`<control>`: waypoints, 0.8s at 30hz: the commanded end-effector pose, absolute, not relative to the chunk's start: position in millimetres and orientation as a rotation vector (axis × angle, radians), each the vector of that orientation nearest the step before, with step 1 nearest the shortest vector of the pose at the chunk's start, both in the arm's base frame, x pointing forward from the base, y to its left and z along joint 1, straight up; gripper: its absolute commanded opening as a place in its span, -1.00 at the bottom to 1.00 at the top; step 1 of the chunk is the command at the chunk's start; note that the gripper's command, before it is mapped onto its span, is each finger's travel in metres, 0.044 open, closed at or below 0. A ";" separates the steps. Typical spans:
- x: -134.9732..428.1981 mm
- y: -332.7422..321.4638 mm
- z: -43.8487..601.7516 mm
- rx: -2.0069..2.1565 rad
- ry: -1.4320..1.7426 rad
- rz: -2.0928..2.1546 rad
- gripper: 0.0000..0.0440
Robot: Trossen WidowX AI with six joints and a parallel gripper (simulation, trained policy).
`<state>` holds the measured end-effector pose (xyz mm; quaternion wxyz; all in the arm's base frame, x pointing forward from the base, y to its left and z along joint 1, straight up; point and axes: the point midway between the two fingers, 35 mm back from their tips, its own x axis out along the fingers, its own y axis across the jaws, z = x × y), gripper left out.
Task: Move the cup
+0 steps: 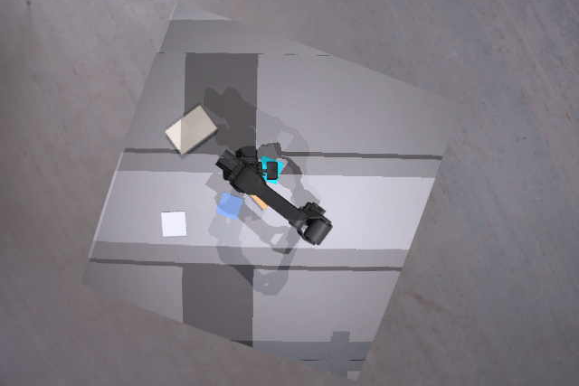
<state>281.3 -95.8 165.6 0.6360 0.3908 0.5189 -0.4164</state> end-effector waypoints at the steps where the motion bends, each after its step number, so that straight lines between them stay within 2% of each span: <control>1: 275.3 -104.2 162.1 0.904 1.165 -0.970 -1.00; 24: 248.9 -119.9 113.0 0.967 1.130 -1.038 -1.00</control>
